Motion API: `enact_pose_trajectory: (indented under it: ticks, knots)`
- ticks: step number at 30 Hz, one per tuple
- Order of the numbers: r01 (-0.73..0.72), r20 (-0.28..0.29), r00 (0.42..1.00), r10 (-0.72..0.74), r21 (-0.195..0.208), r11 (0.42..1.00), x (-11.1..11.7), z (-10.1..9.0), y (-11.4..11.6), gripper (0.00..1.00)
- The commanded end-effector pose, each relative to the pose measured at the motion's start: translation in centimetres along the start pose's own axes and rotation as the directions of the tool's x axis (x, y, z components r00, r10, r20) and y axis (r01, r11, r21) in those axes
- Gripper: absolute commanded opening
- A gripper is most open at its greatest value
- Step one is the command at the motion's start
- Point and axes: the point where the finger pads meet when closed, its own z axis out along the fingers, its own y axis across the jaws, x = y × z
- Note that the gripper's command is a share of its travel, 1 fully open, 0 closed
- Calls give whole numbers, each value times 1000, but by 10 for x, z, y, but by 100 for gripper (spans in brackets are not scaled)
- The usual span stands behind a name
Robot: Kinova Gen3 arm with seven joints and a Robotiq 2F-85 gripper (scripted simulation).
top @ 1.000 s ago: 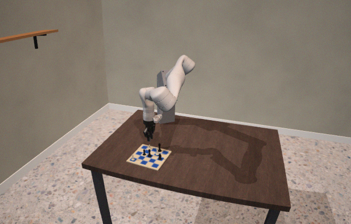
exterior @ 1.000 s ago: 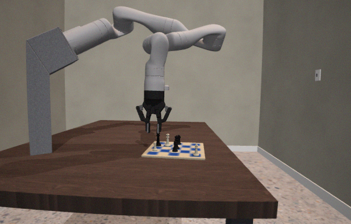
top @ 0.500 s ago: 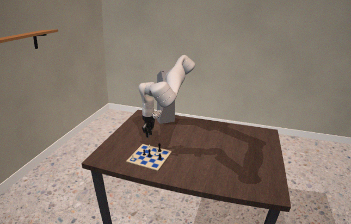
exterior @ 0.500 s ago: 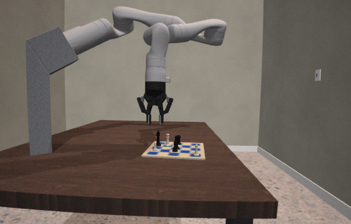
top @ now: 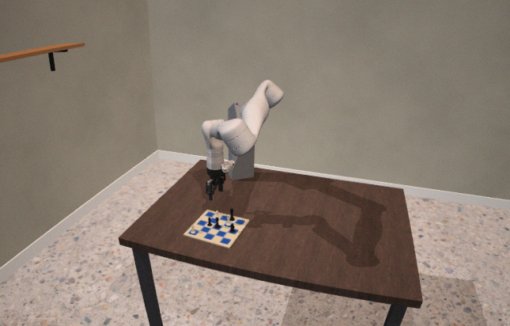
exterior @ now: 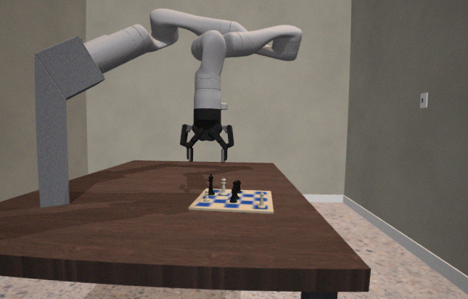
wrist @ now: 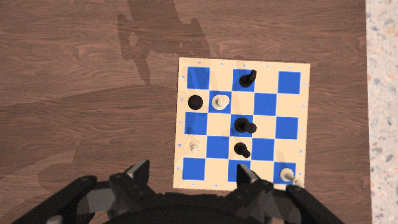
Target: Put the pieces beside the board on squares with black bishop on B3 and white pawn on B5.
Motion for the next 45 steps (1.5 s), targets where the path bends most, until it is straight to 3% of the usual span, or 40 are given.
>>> enact_pose_trajectory:
  ticks: [1,11,21,31,45]
  knots:
    - [0,1,1000,0,-1,1000,0,0,0,100]
    - [0,1,1000,0,-1,1000,0,-6,0,100]
    - [0,1,1000,0,-1,1000,0,-47,0,100]
    - [0,1,1000,0,-1,1000,0,-74,0,100]
    - [0,1,1000,0,-1,1000,0,-78,0,100]
